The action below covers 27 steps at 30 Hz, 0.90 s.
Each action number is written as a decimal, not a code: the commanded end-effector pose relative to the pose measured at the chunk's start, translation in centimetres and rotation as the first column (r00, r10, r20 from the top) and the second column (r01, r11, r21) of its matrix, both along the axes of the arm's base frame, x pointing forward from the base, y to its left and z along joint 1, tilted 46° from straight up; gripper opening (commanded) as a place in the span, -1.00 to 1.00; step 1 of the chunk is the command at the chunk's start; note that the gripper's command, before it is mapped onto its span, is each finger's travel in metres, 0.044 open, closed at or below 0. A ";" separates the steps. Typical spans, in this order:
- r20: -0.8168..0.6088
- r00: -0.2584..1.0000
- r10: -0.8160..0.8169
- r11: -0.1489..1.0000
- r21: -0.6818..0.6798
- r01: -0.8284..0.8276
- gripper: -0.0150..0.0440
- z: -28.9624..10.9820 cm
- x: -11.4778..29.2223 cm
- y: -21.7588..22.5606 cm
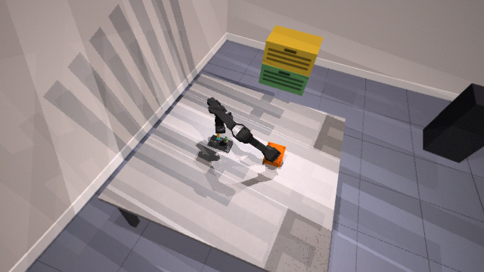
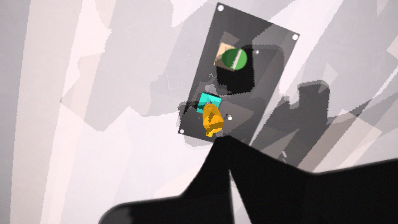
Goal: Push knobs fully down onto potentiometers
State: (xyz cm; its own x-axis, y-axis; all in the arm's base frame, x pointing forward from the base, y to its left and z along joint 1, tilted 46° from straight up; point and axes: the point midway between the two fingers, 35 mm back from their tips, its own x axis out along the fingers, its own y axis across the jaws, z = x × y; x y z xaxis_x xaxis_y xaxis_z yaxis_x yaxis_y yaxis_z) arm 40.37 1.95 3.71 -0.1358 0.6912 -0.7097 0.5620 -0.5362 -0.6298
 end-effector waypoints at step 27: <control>-0.333 0.879 -0.342 0.940 -0.129 0.317 -0.49 -1.2 0.4 1.3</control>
